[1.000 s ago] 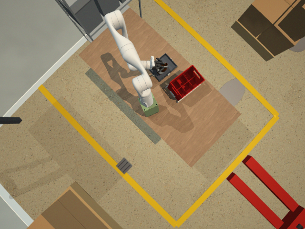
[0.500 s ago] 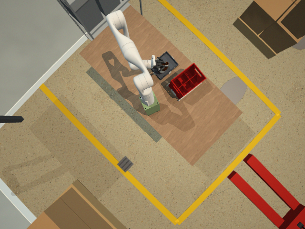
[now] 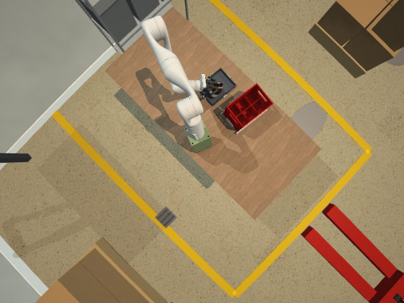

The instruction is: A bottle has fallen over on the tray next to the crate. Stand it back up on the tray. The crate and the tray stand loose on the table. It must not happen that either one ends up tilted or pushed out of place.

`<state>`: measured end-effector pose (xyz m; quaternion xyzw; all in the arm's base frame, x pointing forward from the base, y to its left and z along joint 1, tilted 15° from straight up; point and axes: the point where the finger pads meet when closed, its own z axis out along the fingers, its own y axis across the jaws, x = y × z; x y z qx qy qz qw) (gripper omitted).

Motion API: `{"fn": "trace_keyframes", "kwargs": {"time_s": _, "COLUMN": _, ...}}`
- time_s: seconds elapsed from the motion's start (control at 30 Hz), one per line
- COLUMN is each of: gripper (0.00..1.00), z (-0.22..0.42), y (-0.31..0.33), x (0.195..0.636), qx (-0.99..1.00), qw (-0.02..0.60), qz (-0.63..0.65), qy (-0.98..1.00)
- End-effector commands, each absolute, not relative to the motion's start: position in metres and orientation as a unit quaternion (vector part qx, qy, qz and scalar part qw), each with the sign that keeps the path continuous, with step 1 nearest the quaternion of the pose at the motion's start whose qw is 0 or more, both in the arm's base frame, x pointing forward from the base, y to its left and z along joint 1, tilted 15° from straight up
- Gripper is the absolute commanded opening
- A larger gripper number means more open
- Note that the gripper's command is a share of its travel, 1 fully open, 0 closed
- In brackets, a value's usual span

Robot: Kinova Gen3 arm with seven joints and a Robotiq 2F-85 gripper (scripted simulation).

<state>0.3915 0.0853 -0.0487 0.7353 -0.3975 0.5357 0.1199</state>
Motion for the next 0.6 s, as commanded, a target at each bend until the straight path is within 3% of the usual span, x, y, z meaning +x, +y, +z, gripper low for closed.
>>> {"fn": "trace_keyframes", "kwargs": {"time_s": 0.0, "gripper": 0.00, "z": -0.0501, "y": 0.0850, "x": 0.3916, "qx": 0.735, "qw": 0.121, "qz": 0.536, "qy": -0.397}}
{"fn": "trace_keyframes", "kwargs": {"time_s": 0.57, "gripper": 0.00, "z": -0.0527, "y": 0.0856, "x": 0.3919, "qx": 0.735, "qw": 0.121, "qz": 0.536, "qy": -0.397}}
